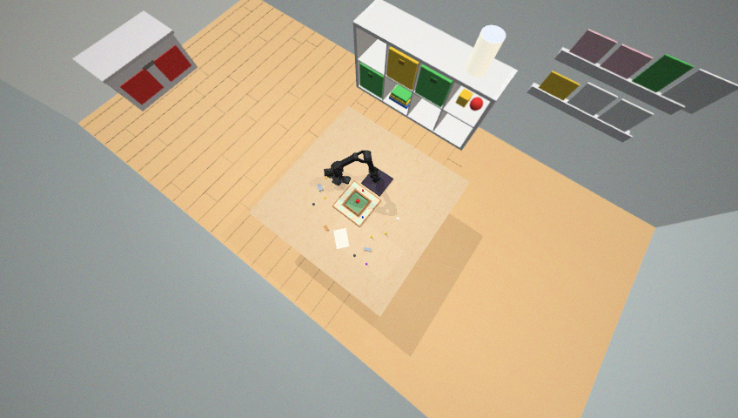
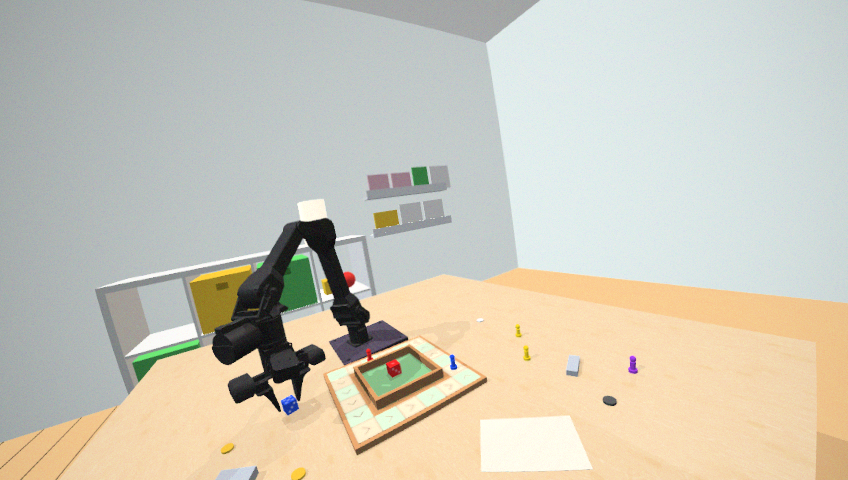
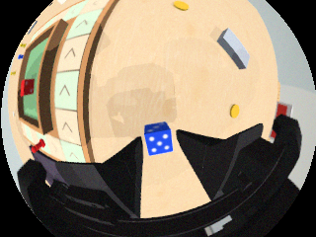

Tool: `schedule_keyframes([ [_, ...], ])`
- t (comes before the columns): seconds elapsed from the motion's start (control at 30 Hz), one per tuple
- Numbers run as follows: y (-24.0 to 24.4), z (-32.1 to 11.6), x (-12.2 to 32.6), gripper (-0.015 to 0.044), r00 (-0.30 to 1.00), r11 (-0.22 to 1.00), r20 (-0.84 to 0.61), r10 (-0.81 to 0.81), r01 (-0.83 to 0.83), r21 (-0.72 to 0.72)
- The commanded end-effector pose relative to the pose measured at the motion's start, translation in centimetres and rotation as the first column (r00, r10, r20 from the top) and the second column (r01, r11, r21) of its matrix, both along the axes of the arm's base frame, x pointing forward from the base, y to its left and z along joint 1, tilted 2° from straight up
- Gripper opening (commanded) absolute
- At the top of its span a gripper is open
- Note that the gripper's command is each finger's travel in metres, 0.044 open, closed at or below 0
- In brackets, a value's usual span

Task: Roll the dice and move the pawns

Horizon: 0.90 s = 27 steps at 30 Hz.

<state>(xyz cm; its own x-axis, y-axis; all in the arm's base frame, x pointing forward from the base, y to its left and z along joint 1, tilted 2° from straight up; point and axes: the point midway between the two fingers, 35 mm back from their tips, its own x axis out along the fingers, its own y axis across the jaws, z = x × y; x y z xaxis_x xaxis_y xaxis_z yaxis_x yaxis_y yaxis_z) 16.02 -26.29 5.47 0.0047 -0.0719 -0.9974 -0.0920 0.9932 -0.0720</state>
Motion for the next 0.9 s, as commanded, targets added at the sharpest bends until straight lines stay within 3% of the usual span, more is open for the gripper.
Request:
schedule_keyframes([
  [0.0,0.1,-0.3,0.0,0.0111,1.000,1.000,0.000,0.006,-0.006,0.006],
  [0.23,0.1,-0.3,0.0,0.0064,1.000,1.000,0.000,0.006,-0.006,0.006],
  [0.33,0.0,0.0,0.0,0.0000,1.000,1.000,0.000,0.006,-0.006,0.006],
  [0.87,-0.5,7.8,0.4,0.0000,1.000,1.000,0.001,0.006,-0.006,0.005],
])
